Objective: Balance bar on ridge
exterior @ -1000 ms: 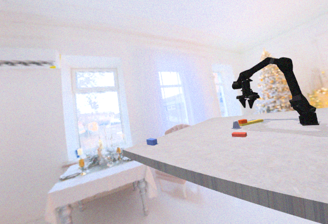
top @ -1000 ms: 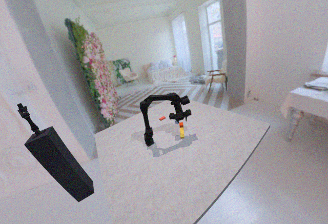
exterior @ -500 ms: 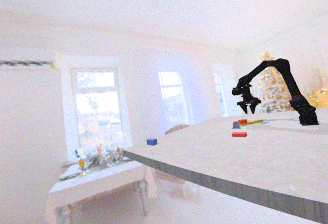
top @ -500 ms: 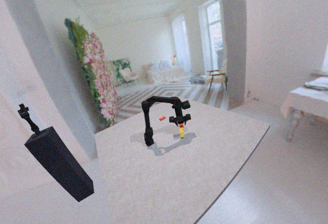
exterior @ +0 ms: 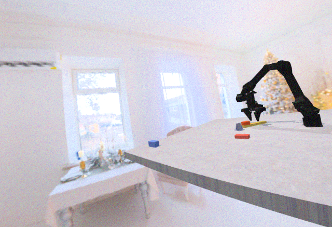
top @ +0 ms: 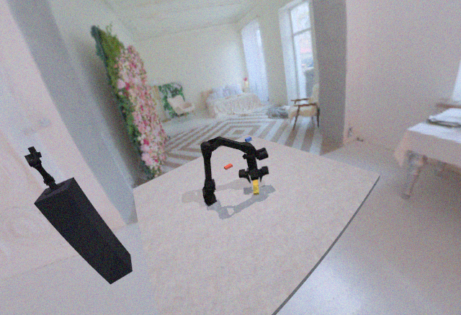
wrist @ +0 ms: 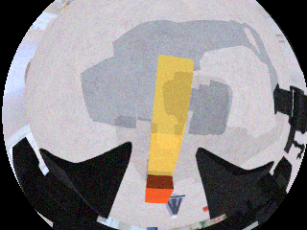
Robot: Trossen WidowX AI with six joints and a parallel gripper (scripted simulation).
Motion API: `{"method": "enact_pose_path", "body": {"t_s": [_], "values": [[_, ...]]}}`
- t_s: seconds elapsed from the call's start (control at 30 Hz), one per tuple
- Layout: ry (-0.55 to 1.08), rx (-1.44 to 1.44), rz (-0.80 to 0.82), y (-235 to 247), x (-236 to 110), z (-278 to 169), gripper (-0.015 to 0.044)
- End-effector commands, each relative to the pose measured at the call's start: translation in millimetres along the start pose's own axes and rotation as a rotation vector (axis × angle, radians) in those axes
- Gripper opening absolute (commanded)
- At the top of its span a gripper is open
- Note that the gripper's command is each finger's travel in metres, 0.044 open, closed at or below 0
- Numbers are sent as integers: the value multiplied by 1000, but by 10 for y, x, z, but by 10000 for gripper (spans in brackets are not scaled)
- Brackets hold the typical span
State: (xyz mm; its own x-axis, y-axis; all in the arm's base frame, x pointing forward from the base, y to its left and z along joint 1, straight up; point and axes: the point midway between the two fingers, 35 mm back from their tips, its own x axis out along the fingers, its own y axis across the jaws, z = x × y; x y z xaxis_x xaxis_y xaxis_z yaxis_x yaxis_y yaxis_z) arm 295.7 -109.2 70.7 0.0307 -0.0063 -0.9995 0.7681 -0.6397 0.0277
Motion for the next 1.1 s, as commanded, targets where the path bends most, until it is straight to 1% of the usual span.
{"method": "enact_pose_path", "body": {"t_s": [0.0,0.33,0.83,1.07], "values": [[-7,-6,-5,-8,79,9,315],[-7,-6,-5,-12,232,11,315],[-7,-6,-5,-12,234,11,315],[-2,0,-6,-15,229,7,131]]}}
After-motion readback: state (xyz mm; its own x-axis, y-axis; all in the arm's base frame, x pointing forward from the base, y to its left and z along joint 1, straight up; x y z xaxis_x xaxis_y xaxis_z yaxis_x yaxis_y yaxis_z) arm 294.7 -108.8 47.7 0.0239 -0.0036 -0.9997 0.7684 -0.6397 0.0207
